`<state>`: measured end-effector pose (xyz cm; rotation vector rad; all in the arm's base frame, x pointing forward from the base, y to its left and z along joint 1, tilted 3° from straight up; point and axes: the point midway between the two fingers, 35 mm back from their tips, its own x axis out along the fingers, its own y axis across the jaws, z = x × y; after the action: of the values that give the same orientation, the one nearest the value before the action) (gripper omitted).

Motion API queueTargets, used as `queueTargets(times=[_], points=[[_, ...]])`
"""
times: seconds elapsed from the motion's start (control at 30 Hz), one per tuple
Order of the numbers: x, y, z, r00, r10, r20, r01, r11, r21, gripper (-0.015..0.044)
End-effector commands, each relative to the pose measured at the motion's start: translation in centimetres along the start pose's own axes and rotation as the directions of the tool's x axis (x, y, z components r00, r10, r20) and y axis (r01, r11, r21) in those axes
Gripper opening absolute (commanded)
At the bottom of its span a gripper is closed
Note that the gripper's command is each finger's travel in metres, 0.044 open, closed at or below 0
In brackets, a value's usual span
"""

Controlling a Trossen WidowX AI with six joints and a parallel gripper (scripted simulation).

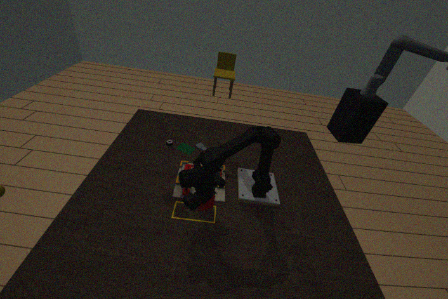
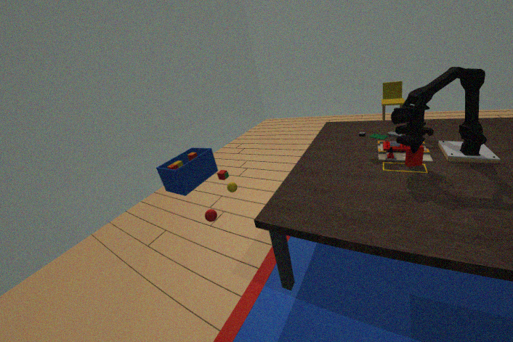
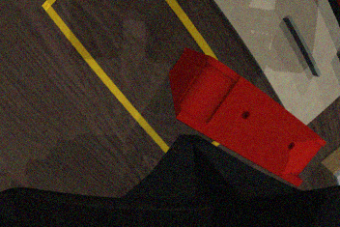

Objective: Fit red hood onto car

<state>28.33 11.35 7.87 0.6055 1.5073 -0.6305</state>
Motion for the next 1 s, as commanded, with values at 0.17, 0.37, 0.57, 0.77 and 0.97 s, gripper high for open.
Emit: queueTargets(times=[0.17,0.37,0.57,0.77,0.97], points=[[-0.05,0.00,0.17,1.000,-0.001,0.006,0.001,0.999,0.048,0.0000],[-0.05,-0.02,0.21,1.000,-0.001,0.006,0.000,0.997,0.079,0.0000],[-0.05,-0.03,0.25,1.000,-0.001,0.006,0.000,0.994,0.110,0.0000],[-0.05,-0.04,0.28,1.000,-0.001,0.006,0.000,0.990,0.141,0.0000],[-0.05,-0.06,0.32,1.000,-0.001,0.007,0.000,0.985,0.172,0.0000]])
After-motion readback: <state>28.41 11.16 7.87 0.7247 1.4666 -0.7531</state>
